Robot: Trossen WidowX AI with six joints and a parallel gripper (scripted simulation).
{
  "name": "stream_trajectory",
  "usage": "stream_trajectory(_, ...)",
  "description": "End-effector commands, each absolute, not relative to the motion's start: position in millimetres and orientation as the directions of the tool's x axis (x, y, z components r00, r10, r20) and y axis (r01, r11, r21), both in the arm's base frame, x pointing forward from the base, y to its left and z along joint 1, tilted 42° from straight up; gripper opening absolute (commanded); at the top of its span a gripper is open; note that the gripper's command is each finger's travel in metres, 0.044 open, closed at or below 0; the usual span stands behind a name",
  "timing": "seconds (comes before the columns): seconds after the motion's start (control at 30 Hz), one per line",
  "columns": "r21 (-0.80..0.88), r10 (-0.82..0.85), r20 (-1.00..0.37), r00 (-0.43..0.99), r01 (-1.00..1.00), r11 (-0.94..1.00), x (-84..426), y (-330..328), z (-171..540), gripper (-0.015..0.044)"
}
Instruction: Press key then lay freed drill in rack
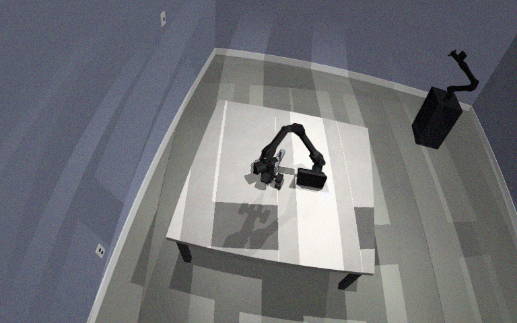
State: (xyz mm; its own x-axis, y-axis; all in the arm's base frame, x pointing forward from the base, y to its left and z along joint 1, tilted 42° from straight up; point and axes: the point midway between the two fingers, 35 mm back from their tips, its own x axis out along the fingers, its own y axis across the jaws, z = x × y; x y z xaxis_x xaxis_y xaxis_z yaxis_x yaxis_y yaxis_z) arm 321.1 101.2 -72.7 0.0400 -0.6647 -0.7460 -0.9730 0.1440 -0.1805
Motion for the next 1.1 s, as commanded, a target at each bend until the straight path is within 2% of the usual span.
stream_trajectory(0.0,-0.182,-0.662,-0.748,0.041,-0.973,0.145,321,104,-70,0.0)
stream_trajectory(1.07,-0.182,-0.662,-0.748,0.041,-0.973,0.145,319,112,-58,0.0)
